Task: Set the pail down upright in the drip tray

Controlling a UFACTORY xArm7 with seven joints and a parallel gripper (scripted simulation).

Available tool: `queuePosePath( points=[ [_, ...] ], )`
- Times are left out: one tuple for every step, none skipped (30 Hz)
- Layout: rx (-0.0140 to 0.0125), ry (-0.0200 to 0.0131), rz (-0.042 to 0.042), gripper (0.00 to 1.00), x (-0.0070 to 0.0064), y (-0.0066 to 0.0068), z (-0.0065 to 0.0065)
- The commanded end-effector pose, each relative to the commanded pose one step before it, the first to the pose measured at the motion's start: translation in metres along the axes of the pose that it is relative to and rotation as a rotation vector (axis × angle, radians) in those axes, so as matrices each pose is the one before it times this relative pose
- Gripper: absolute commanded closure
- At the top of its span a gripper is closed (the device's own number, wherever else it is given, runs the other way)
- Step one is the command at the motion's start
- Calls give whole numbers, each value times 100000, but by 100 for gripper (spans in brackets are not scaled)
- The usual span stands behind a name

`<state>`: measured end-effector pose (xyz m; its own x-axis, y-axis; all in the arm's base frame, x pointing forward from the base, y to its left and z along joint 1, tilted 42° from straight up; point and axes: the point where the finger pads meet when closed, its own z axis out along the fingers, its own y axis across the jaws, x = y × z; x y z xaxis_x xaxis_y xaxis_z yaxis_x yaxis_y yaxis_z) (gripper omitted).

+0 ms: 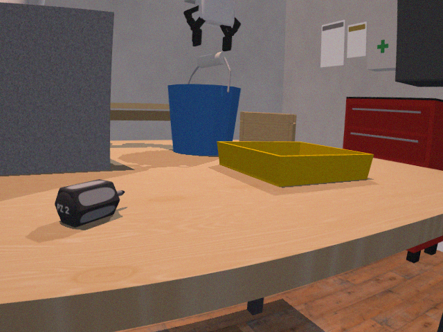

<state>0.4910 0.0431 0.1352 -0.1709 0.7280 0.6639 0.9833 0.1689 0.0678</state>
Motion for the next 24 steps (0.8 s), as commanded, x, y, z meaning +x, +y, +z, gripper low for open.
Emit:
queuePosePath(
  points=[
    [-551, -234, 10, 0, -102, 119, 285],
    [0, 1, -1, 0, -8, 2, 256],
    [0, -1, 0, 0, -8, 1, 253],
    [0, 0, 0, 0, -8, 2, 251],
    [0, 0, 0, 0, -8, 1, 246],
    [0, 0, 0, 0, -7, 2, 241],
    [0, 0, 0, 0, -7, 1, 234],
    [0, 0, 0, 0, -7, 2, 227],
    [0, -1, 0, 0, -7, 1, 217],
    [0, 1, -1, 0, -6, 2, 209],
    [0, -1, 1, 0, -6, 0, 197],
    [0, 1, -1, 0, -6, 2, 187],
    [0, 0, 0, 0, -5, 1, 174],
    [0, -1, 1, 0, -5, 0, 161],
    [0, 1, -1, 0, -4, 1, 149],
    [0, 0, 0, 0, -4, 1, 135],
    [0, 0, 0, 0, 0, 0, 0],
    [0, 0, 0, 0, 0, 0, 0],
    [0, -1, 1, 0, -4, 0, 120],
    [0, 0, 0, 0, -3, 1, 107],
    [0, 0, 0, 0, -3, 1, 93],
    [0, 0, 0, 0, -2, 1, 80],
    [0, 0, 0, 0, -2, 0, 66],
    [0, 0, 0, 0, -2, 0, 54]
  ],
)
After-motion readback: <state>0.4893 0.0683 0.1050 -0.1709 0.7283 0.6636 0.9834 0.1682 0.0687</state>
